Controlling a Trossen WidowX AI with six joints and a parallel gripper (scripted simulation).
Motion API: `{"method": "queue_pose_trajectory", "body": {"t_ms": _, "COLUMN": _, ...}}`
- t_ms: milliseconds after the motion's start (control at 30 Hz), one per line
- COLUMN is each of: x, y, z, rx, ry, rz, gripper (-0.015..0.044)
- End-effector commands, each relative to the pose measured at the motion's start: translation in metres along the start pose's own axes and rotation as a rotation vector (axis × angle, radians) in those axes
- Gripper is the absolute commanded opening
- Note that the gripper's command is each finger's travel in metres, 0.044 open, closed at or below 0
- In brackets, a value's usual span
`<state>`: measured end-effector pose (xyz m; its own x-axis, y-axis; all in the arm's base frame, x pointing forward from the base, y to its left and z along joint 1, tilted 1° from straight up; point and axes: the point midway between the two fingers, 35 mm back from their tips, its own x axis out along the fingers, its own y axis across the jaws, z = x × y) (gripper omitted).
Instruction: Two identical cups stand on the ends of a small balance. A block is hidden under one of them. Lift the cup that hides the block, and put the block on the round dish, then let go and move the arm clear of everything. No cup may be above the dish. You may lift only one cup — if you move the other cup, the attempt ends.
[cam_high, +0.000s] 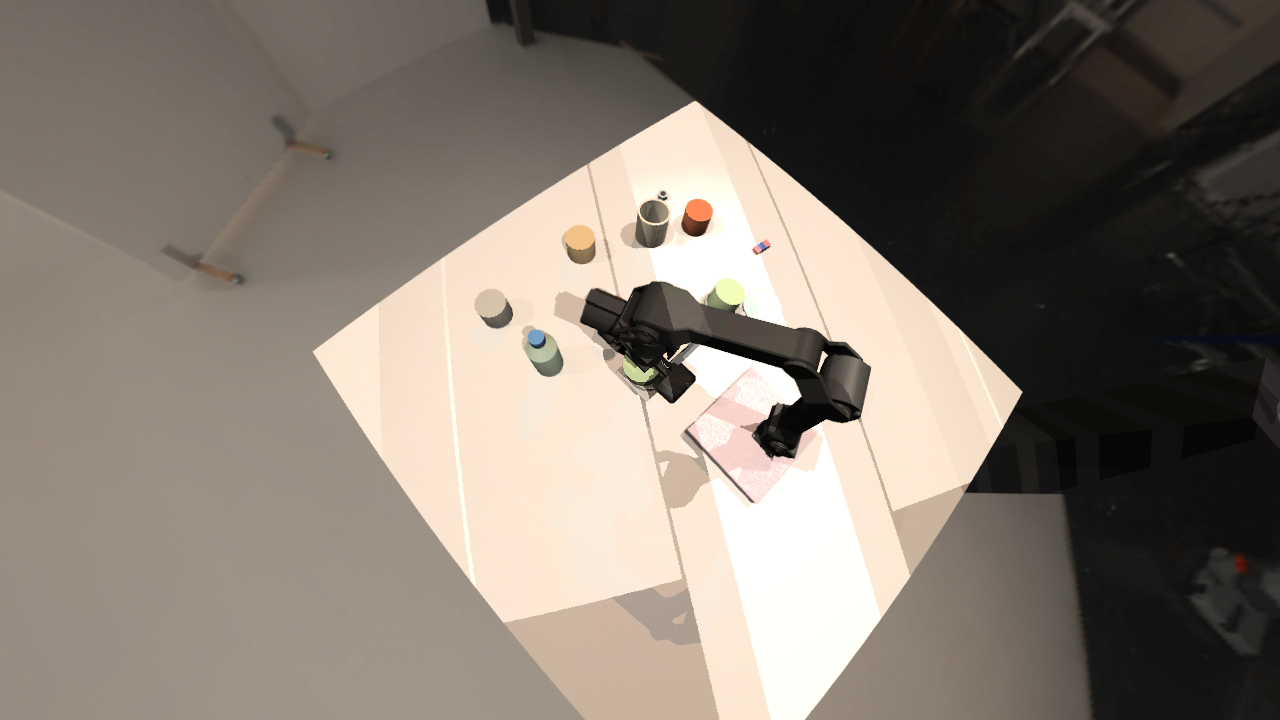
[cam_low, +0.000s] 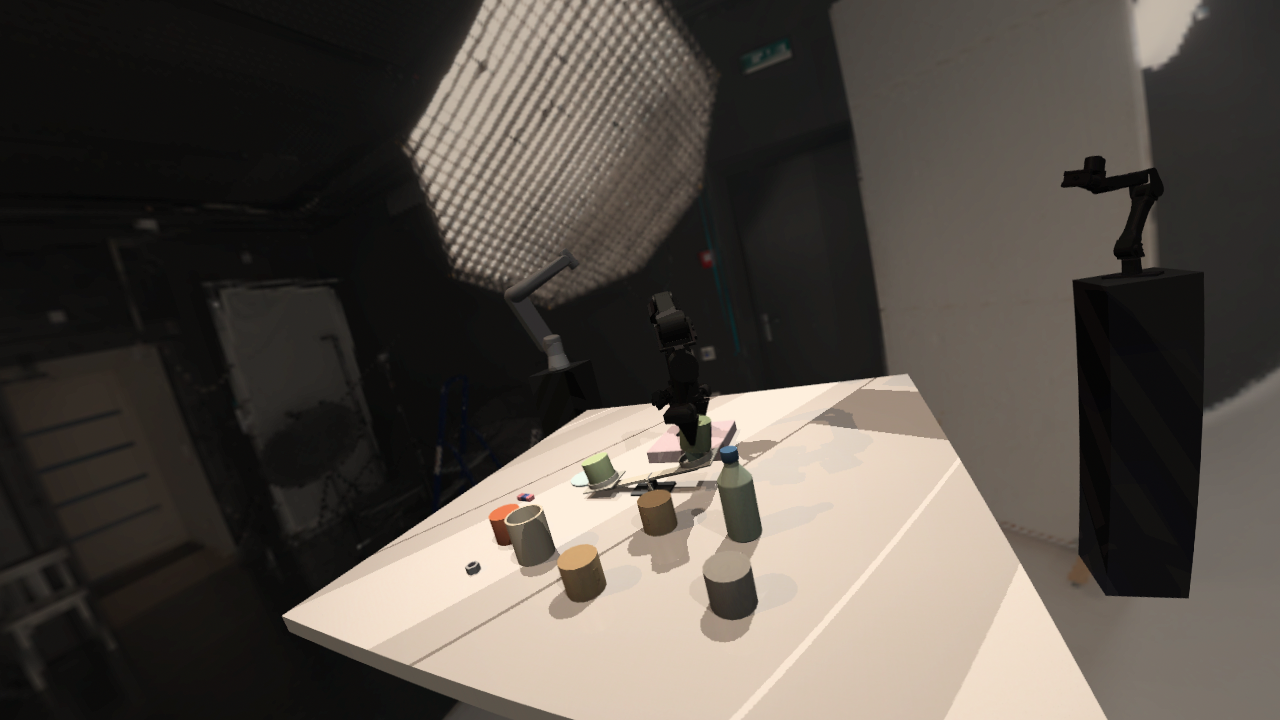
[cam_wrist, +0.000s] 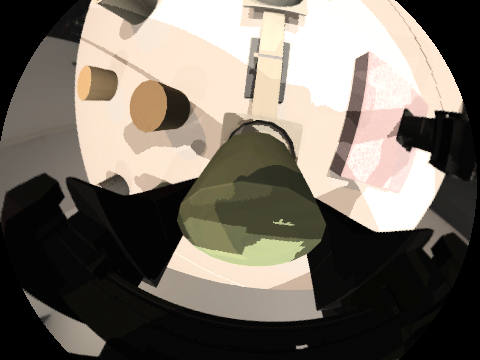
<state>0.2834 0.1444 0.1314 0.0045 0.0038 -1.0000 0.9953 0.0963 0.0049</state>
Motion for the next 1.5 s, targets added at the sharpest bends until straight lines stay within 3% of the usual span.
{"method": "queue_pose_trajectory", "body": {"t_ms": 0, "x": -0.007, "y": 0.000, "z": -0.001, "rx": 0.003, "ry": 0.005, "rz": 0.005, "gripper": 0.0000}}
{"method": "queue_pose_trajectory", "body": {"t_ms": 1100, "x": -0.049, "y": -0.006, "z": 0.002, "rx": 0.003, "ry": 0.004, "rz": 0.004, "gripper": 0.0000}}
{"method": "queue_pose_trajectory", "body": {"t_ms": 1467, "x": -0.043, "y": -0.006, "z": 0.002, "rx": 0.000, "ry": 0.000, "rz": 0.000, "gripper": 0.0000}}
